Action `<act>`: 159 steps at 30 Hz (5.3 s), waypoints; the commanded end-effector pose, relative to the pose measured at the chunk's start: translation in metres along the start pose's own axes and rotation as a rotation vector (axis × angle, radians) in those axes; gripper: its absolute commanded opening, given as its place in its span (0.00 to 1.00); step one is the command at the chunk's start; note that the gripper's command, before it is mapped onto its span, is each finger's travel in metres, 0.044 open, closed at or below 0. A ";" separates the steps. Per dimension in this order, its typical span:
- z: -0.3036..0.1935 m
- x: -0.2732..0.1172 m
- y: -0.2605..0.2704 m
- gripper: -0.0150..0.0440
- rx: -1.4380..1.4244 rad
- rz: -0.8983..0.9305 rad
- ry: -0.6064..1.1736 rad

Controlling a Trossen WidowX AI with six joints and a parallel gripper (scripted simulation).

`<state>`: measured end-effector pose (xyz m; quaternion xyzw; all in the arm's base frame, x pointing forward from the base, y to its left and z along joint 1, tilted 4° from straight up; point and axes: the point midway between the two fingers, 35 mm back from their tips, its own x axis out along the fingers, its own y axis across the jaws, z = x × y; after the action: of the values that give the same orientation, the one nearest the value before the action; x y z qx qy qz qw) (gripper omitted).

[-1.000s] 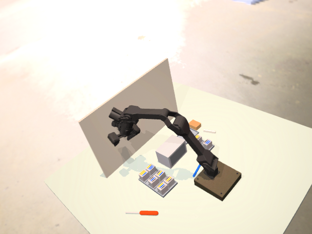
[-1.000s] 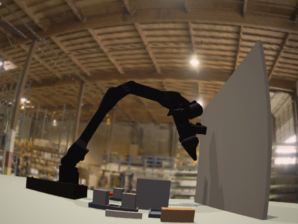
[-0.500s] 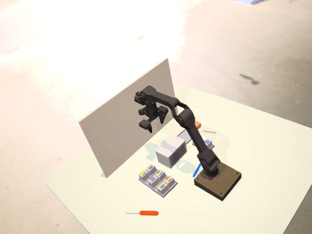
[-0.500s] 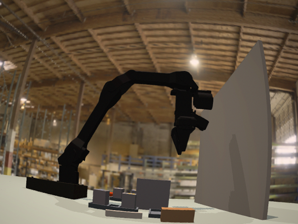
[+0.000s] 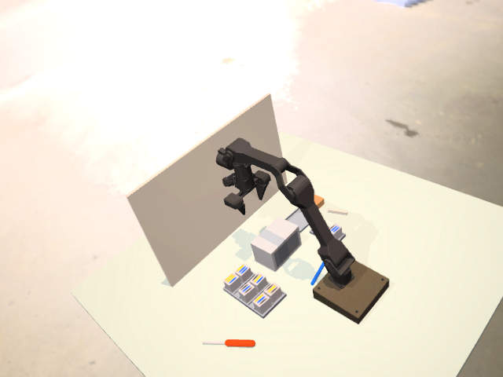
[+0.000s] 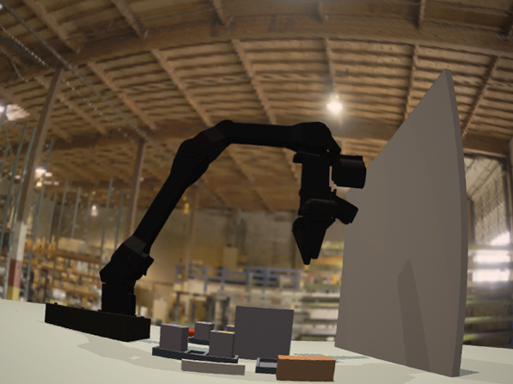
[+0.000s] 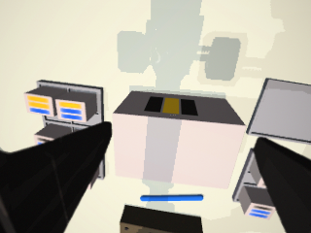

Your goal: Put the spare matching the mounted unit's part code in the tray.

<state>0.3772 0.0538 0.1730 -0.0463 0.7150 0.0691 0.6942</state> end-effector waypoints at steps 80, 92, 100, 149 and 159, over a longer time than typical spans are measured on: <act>-0.206 0.163 0.159 0.76 -1.493 0.022 0.008; -0.209 0.180 0.159 0.76 -1.493 0.022 0.008; -0.209 0.180 0.159 0.76 -1.493 0.022 0.008; -0.207 0.100 0.158 0.25 -1.489 0.020 0.010; -0.201 0.053 0.153 0.25 -1.491 0.020 0.008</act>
<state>0.1498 0.1736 0.1150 -0.4976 0.4881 0.5406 0.4711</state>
